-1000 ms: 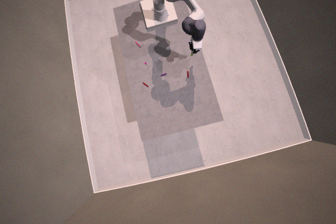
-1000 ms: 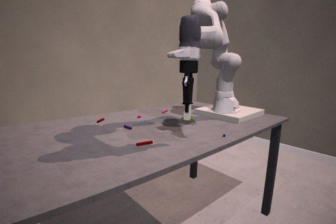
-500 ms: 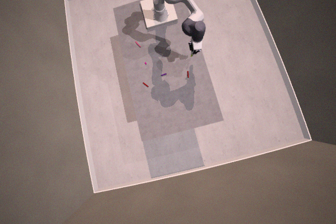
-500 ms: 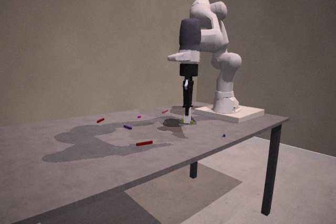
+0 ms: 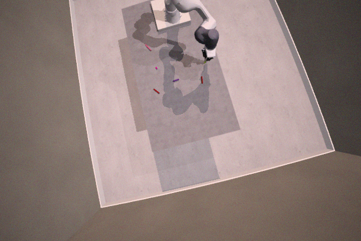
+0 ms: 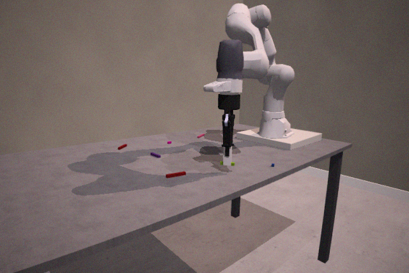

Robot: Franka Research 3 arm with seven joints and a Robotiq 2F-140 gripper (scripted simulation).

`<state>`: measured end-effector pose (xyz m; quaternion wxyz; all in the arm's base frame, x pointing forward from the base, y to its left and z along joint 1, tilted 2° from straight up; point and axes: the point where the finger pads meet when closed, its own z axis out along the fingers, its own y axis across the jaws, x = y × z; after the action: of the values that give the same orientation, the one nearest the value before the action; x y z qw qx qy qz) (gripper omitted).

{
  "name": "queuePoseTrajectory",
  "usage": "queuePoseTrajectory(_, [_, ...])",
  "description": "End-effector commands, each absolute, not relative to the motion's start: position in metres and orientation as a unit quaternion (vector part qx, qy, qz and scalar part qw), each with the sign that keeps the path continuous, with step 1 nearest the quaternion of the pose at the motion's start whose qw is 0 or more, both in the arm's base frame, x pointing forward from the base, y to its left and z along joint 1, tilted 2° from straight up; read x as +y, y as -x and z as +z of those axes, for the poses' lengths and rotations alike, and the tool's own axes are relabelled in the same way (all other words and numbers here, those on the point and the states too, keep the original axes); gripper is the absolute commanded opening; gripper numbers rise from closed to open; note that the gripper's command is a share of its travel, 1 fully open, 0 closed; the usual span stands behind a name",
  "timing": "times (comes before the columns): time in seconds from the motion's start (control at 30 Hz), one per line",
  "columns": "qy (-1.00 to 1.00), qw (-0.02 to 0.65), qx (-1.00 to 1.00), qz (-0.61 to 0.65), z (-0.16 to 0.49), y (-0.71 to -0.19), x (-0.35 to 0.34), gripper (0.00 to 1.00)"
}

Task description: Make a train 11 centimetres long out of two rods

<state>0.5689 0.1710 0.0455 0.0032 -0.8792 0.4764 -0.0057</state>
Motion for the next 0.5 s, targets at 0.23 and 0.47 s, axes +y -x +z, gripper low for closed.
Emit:
queuePoseTrajectory(0.23, [0.874, 0.007, 0.486, -0.012, 0.0281, -0.575, 0.1721, 0.12])
queuePoseTrajectory(0.47, [0.874, 0.007, 0.486, -0.012, 0.028, -0.575, 0.1721, 0.12])
